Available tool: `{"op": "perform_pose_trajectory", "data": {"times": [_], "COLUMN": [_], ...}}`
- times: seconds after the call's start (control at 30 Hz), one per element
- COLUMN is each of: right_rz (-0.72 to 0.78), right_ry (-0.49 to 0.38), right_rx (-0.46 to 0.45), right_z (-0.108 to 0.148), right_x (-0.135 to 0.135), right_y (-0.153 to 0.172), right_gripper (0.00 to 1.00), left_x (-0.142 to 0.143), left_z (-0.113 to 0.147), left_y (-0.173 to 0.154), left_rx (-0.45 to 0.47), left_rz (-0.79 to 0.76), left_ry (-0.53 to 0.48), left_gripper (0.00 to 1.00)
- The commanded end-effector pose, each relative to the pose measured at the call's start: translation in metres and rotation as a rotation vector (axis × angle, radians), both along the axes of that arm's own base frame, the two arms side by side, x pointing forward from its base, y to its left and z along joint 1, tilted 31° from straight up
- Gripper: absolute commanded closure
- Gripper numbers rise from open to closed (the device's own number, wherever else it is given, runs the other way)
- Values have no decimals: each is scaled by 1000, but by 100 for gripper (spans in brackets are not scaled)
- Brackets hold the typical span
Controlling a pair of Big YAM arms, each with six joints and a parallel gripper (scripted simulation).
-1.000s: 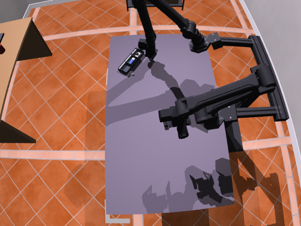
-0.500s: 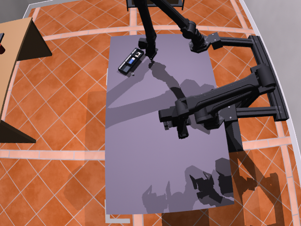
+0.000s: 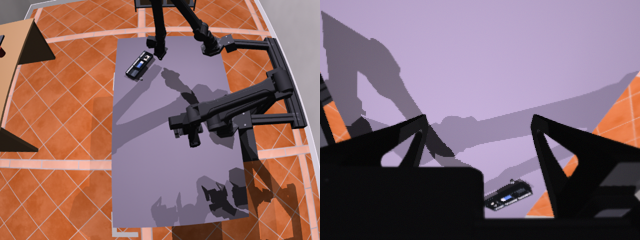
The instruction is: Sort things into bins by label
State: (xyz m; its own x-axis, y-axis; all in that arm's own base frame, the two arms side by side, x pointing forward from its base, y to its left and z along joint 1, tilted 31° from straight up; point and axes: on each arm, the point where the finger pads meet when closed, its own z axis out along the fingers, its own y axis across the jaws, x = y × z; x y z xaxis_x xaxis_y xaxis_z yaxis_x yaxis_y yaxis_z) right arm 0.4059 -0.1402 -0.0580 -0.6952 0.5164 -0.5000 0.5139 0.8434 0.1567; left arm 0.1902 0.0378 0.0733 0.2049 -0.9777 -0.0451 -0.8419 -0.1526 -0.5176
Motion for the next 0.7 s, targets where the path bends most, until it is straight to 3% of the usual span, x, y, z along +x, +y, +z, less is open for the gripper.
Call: {"op": "perform_pose_trajectory", "data": {"times": [0.0, 0.1, 0.57, 0.67], "right_rz": [-5, 1, -1, 2], "right_ry": [14, 43, 11, 10], "right_rx": [2, 13, 4, 3], "right_z": [6, -7, 2, -10], "right_x": [-13, -16, -8, -1], "right_y": [-1, 3, 1, 1], "right_gripper": [90, 90, 90, 90], "left_x": [-4, -4, -4, -4], "left_z": [-2, -2, -2, -2], "left_y": [1, 1, 1, 1], "left_rx": [-10, -10, -10, -10], "left_rz": [17, 17, 17, 17], "left_ry": [8, 8, 8, 8], "left_gripper": [0, 0, 0, 0]}}
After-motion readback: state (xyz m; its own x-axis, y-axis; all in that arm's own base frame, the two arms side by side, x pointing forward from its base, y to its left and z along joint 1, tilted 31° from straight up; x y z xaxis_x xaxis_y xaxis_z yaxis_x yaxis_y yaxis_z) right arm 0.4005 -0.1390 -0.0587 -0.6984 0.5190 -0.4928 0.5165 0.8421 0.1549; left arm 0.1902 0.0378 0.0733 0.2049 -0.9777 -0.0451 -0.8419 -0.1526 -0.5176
